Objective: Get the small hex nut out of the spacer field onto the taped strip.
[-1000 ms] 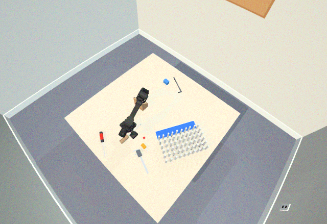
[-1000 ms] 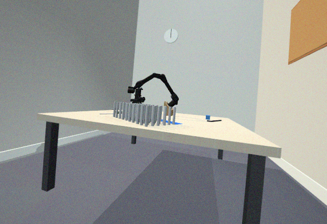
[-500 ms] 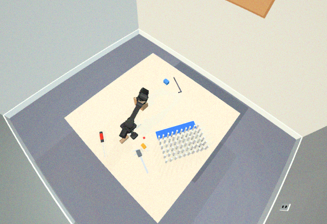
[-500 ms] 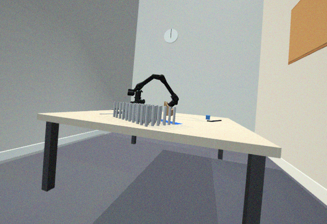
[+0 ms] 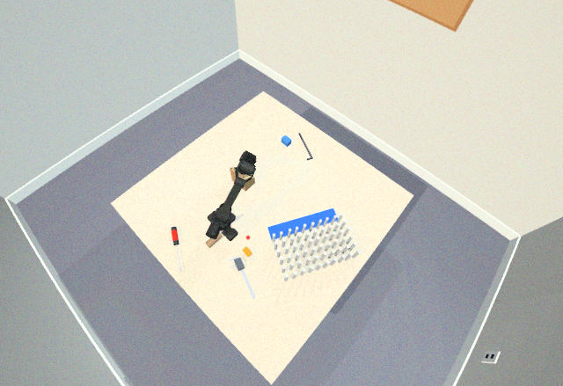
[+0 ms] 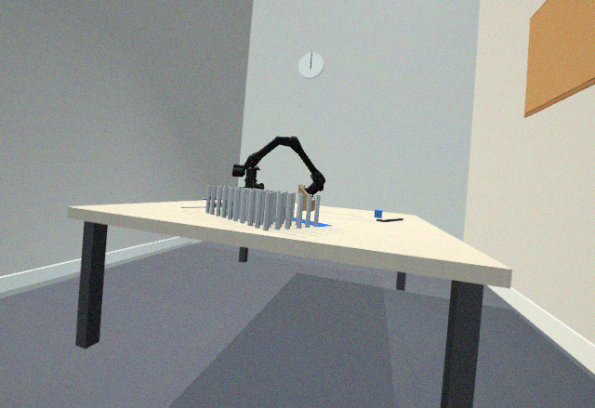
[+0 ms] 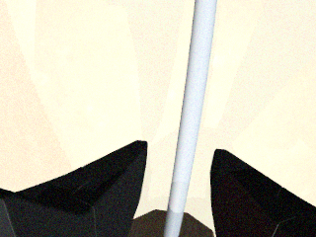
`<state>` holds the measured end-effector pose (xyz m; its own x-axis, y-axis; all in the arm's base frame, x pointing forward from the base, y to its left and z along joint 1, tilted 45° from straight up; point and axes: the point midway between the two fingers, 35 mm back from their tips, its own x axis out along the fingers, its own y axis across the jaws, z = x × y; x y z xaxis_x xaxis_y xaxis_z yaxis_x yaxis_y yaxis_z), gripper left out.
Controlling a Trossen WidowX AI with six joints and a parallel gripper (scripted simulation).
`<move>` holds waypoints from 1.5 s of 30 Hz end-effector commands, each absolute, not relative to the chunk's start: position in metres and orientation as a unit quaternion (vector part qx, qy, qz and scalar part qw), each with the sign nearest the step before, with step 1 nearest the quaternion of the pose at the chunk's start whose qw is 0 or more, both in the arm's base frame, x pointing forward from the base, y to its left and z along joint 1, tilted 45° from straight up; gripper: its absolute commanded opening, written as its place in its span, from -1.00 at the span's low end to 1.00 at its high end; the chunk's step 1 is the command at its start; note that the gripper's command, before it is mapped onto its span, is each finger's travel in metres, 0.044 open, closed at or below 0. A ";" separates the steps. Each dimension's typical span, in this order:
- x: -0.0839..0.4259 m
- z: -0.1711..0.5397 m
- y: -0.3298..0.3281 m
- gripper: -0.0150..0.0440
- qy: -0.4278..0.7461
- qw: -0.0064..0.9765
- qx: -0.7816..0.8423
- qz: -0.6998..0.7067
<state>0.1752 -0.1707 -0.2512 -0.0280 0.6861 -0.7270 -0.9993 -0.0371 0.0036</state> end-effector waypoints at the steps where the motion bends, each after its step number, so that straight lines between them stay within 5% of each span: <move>1: 0.176 -0.252 -0.170 -0.43 0.277 0.639 -0.282 0.660; 20: 0.177 -0.208 -0.212 -0.49 0.277 0.637 -0.283 0.661; 45: 0.243 -0.169 -0.157 -0.49 0.438 0.692 -0.106 0.565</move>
<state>0.2391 -0.1602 -0.1723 -0.0272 0.6882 -0.7250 -0.8957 0.3053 0.3234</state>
